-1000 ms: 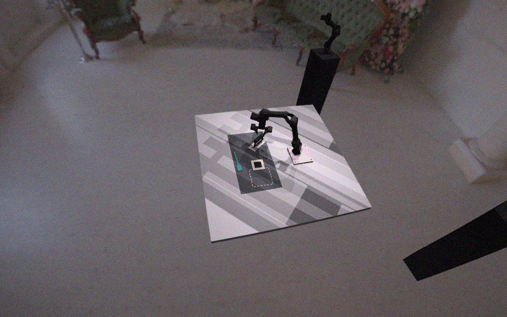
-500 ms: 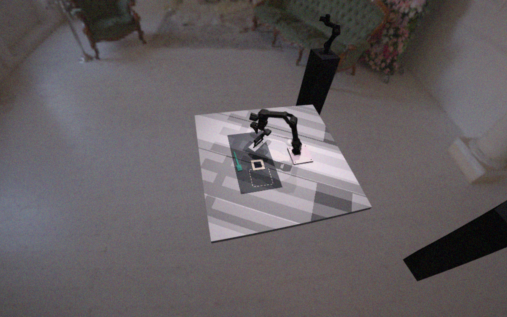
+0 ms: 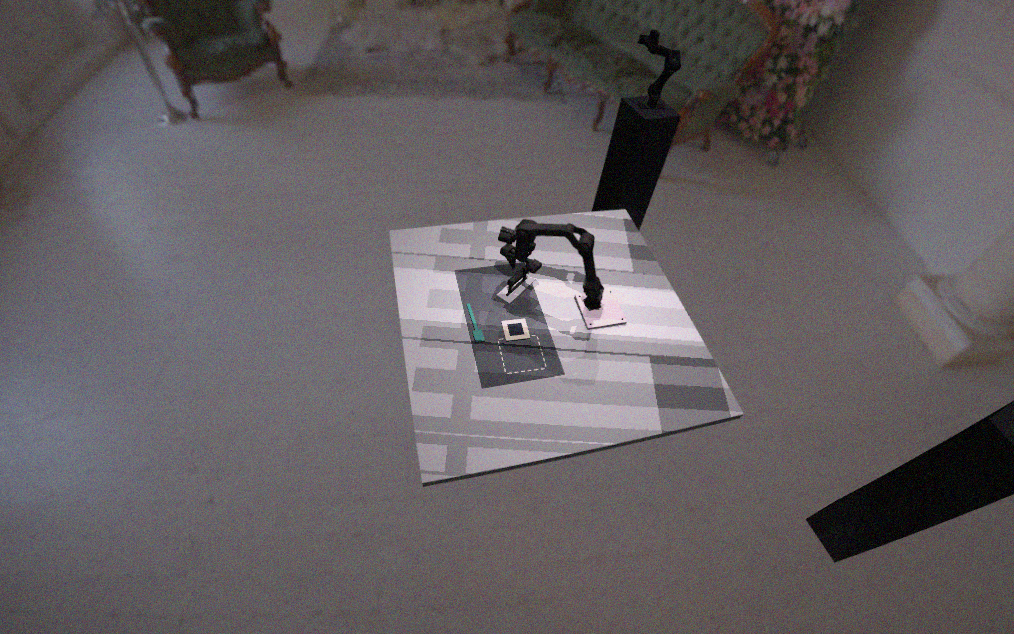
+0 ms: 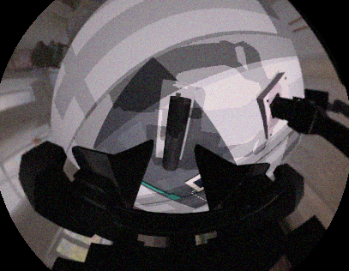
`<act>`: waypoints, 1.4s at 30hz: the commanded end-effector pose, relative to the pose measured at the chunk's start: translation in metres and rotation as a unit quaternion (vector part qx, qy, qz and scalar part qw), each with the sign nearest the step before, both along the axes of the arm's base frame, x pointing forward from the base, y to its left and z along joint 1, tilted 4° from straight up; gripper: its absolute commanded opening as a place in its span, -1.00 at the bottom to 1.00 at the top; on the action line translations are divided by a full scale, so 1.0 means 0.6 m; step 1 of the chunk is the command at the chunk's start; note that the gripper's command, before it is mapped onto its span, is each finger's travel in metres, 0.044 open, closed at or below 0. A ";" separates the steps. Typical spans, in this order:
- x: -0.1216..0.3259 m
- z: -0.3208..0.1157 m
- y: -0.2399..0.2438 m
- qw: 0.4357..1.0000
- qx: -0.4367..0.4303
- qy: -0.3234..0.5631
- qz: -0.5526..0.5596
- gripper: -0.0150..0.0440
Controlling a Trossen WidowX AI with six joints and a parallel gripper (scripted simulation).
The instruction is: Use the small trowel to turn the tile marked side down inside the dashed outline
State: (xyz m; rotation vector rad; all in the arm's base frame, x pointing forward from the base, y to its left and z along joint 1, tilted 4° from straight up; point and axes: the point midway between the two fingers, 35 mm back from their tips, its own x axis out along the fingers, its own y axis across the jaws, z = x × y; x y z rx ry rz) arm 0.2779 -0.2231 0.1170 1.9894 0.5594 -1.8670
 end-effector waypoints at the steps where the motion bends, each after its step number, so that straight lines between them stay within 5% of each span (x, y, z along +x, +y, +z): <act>1: 0.001 -0.014 0.002 1.000 0.002 0.000 -0.004 0.42; 21: 0.003 -0.063 0.005 1.000 0.002 0.000 -0.004 0.42; 27: 0.003 -0.063 0.005 1.000 0.002 0.000 -0.004 -0.05; 42: 0.003 -0.063 0.005 1.000 0.002 0.000 -0.004 -0.05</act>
